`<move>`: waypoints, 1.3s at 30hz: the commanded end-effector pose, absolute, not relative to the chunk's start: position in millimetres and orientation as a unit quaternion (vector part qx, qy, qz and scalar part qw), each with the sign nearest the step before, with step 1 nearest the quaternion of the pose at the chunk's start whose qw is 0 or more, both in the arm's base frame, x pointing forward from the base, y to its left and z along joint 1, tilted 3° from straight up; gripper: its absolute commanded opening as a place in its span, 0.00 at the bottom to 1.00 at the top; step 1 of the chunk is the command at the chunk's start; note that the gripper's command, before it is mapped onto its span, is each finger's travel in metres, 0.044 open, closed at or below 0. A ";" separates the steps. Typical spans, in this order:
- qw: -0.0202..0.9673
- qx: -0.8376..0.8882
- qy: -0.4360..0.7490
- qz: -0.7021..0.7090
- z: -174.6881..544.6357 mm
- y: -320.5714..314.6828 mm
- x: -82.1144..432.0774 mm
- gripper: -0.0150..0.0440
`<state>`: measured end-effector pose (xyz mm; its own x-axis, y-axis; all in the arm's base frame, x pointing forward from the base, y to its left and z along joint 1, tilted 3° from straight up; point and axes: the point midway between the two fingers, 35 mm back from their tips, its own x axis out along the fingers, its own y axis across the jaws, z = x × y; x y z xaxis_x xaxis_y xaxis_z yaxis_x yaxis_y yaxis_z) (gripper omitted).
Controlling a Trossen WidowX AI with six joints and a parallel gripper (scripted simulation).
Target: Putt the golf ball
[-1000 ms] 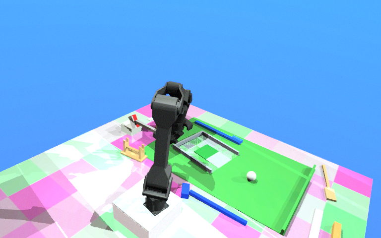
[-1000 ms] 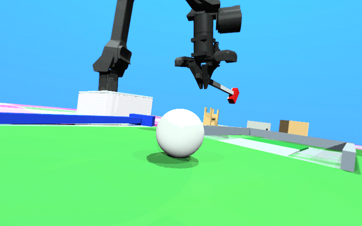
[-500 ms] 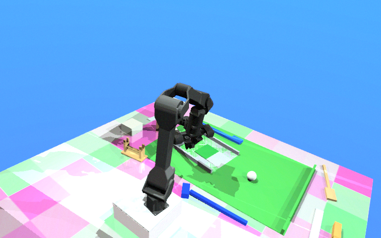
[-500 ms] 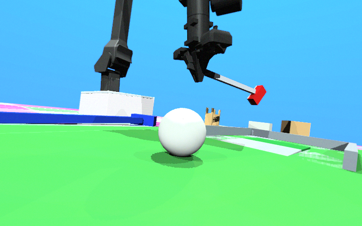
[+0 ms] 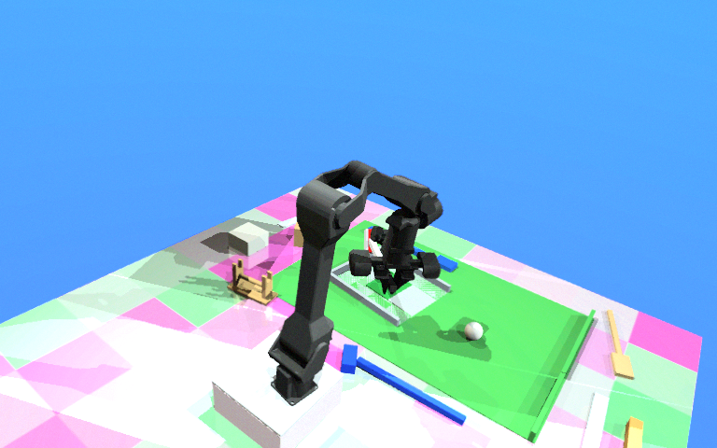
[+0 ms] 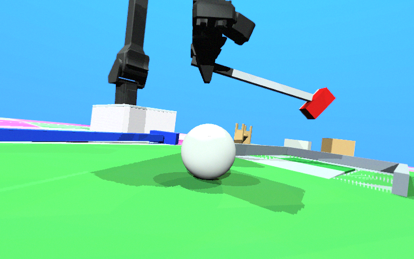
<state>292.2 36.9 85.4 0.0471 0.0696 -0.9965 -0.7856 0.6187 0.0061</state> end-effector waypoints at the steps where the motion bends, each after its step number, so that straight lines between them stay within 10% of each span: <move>1: 0.676 -0.269 0.622 0.289 90.0 17.0 296.0 0.25; 39: 0.707 -0.018 0.707 -0.031 108.1 -159.5 242.1 0.25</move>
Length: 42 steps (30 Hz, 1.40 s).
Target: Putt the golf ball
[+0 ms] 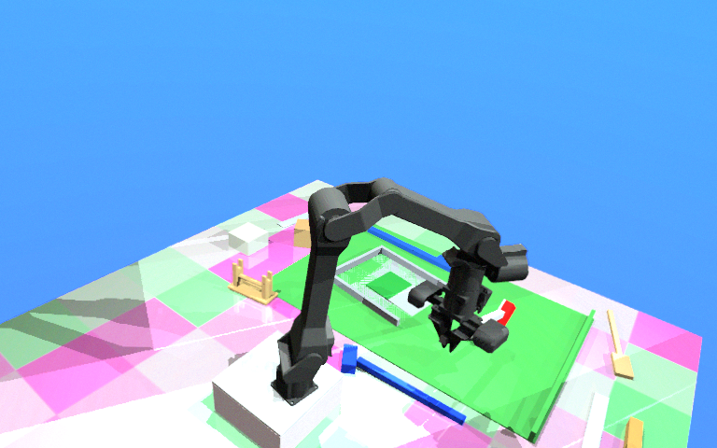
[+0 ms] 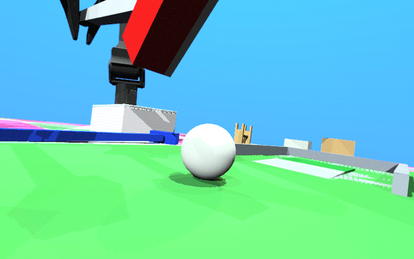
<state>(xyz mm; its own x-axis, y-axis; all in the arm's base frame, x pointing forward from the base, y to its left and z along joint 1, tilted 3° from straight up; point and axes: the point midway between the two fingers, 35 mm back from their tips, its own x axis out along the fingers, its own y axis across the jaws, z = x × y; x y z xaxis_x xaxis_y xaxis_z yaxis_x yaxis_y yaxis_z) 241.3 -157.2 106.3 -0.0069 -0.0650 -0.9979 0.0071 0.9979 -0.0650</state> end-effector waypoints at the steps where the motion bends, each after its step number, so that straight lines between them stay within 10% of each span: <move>1: 0.707 -0.018 0.707 -0.031 106.5 -159.7 242.2 0.25; 42: 0.707 -0.017 0.706 -0.033 41.9 -164.3 243.0 0.25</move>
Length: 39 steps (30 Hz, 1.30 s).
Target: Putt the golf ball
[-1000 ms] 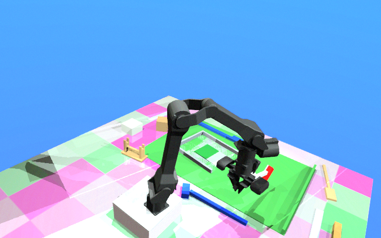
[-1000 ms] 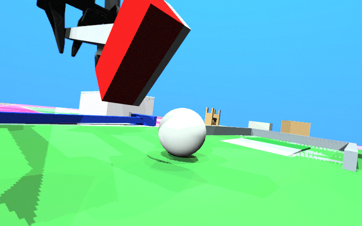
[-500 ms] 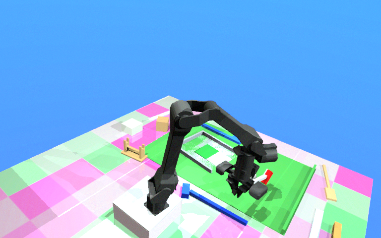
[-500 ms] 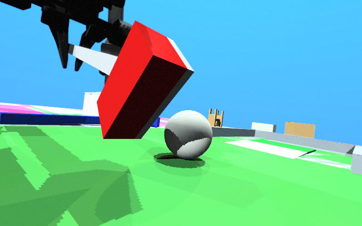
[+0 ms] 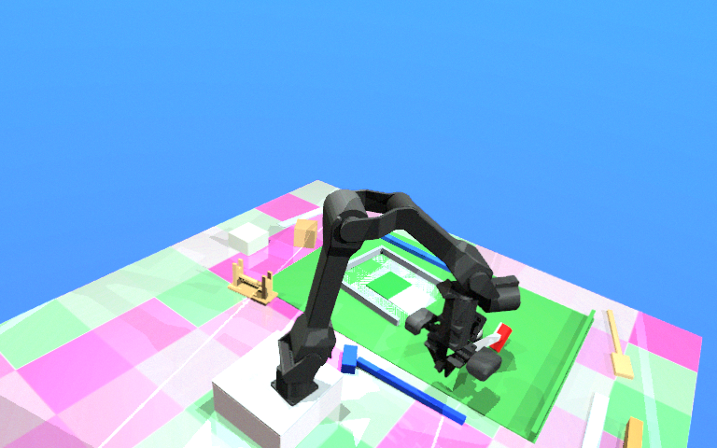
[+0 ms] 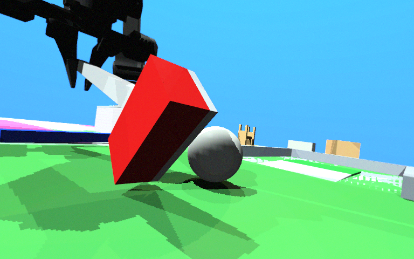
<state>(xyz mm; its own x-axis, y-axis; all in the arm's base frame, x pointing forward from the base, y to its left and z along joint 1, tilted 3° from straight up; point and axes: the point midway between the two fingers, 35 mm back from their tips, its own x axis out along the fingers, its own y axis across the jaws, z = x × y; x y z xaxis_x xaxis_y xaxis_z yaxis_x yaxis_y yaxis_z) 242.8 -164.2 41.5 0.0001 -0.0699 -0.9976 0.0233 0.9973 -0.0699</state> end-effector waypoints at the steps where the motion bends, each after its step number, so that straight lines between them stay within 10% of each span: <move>1: 0.707 -0.017 0.706 -0.033 41.9 -164.3 243.0 0.25; 21: 0.705 -0.015 0.708 -0.033 39.4 -189.3 240.2 0.25; 39: 0.707 -0.014 0.707 -0.028 37.3 -54.6 243.4 0.25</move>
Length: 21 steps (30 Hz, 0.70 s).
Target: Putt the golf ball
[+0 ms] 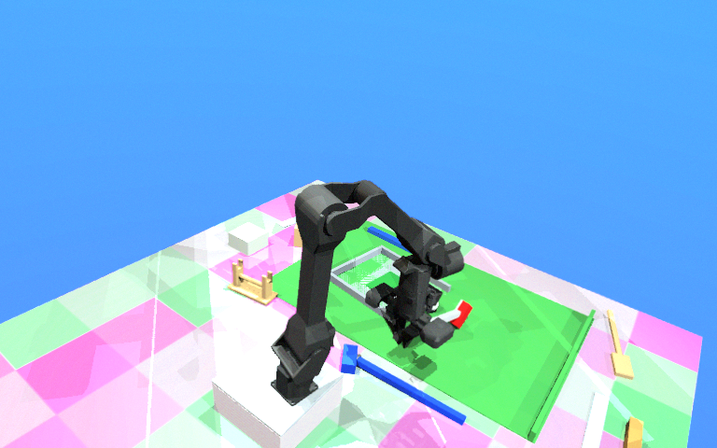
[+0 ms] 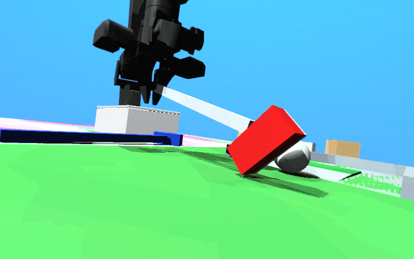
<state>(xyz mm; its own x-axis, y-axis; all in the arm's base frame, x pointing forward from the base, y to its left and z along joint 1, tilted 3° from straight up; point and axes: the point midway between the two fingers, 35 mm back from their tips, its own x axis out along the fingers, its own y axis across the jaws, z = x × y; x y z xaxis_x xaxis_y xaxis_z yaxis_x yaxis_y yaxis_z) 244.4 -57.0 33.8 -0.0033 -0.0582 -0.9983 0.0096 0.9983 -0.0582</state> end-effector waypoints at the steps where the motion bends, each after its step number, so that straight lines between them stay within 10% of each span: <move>1: 0.707 -0.014 0.707 -0.028 40.8 -54.5 243.7 0.25; 21: 0.706 -0.015 0.708 -0.026 85.0 -51.9 242.2 0.25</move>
